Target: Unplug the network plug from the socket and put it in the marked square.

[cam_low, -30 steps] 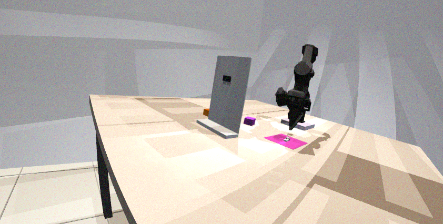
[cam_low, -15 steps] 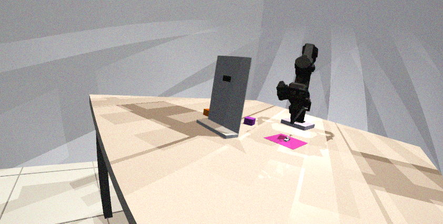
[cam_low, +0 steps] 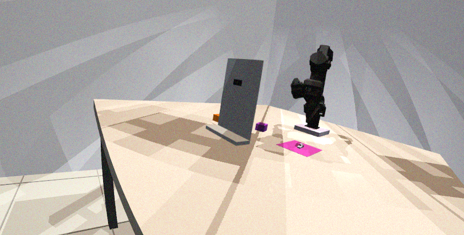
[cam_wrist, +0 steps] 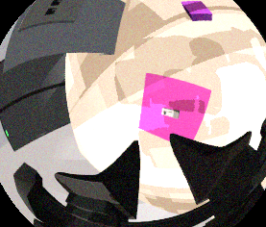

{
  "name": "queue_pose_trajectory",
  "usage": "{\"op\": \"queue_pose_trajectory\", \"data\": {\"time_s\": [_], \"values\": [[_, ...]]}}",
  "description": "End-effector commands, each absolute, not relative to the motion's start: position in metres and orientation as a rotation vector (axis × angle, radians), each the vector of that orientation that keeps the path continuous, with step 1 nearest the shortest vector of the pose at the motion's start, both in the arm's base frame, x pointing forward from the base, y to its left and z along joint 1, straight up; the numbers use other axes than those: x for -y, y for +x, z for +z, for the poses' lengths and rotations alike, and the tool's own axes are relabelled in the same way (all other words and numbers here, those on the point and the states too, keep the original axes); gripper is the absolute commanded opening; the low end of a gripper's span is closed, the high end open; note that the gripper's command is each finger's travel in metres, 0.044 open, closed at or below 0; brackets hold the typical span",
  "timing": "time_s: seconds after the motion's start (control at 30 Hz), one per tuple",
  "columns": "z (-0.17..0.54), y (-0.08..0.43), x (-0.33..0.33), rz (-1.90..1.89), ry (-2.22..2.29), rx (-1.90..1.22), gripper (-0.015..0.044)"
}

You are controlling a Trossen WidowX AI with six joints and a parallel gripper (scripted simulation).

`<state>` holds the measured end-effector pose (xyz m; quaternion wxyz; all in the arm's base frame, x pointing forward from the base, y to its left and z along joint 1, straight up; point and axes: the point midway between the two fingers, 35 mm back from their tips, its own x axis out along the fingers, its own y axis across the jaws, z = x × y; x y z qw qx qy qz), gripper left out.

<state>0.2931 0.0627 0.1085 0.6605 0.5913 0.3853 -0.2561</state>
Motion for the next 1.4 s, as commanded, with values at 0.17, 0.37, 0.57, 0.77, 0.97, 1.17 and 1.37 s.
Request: {"op": "queue_pose_trajectory", "data": {"time_s": [0.17,0.37,0.57,0.77,0.97,1.17,1.37], "values": [[0.127,0.292,-0.062,-0.569,1.341,-0.864,0.0156],[0.137,0.289,-0.062,-0.570,1.341,-0.864,0.0156],[0.138,0.289,-0.062,-0.579,1.338,-0.872,0.0156],[0.157,0.291,-0.062,-0.577,1.338,-0.870,0.0156],[0.176,0.292,-0.063,-0.576,1.339,-0.869,0.0156],[0.195,0.292,-0.063,-0.574,1.340,-0.867,0.0156],[0.214,0.290,-0.063,-0.572,1.340,-0.866,0.0156]]}}
